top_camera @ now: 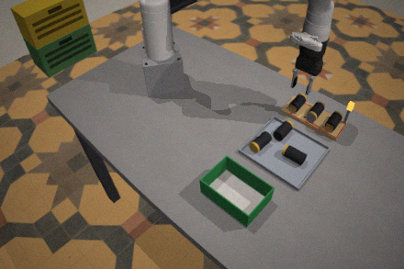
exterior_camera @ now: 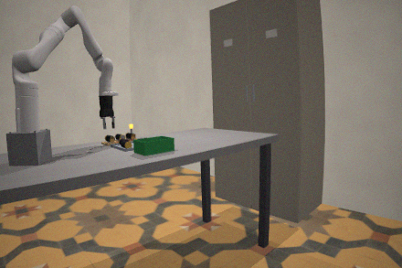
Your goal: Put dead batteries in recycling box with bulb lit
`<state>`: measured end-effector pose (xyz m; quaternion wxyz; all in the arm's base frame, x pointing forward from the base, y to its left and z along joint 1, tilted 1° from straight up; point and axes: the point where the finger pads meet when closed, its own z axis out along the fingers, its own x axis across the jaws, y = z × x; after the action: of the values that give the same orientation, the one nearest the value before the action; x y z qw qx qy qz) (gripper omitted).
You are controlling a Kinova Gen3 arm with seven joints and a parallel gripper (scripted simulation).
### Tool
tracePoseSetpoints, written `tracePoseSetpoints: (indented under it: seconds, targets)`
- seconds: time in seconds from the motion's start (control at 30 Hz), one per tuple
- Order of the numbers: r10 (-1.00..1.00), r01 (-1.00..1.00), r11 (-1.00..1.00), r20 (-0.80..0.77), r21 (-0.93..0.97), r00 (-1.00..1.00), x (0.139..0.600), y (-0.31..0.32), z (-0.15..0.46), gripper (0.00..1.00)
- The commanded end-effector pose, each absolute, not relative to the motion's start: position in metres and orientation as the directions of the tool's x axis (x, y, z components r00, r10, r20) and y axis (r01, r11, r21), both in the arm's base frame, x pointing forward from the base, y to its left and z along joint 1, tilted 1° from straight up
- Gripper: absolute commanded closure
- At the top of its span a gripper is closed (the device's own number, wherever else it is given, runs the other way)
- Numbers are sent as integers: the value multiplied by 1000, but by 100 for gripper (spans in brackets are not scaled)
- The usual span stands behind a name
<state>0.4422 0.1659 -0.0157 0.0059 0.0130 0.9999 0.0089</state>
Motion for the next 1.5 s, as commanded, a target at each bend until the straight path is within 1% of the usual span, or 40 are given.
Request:
tracePoseSetpoints:
  seconds: [0.0,0.53,0.87,1.23,1.47]
  targets:
    - [26,26,999,-13,19,-1000,443,166,-15,10]
    - [26,26,999,-13,19,-1000,443,166,-13,10]
    - [26,26,999,-13,19,-1000,442,165,41,10]
    - [26,26,999,-13,19,-1000,442,162,42,10]
    - [26,26,999,-13,19,-1000,441,136,42,10]
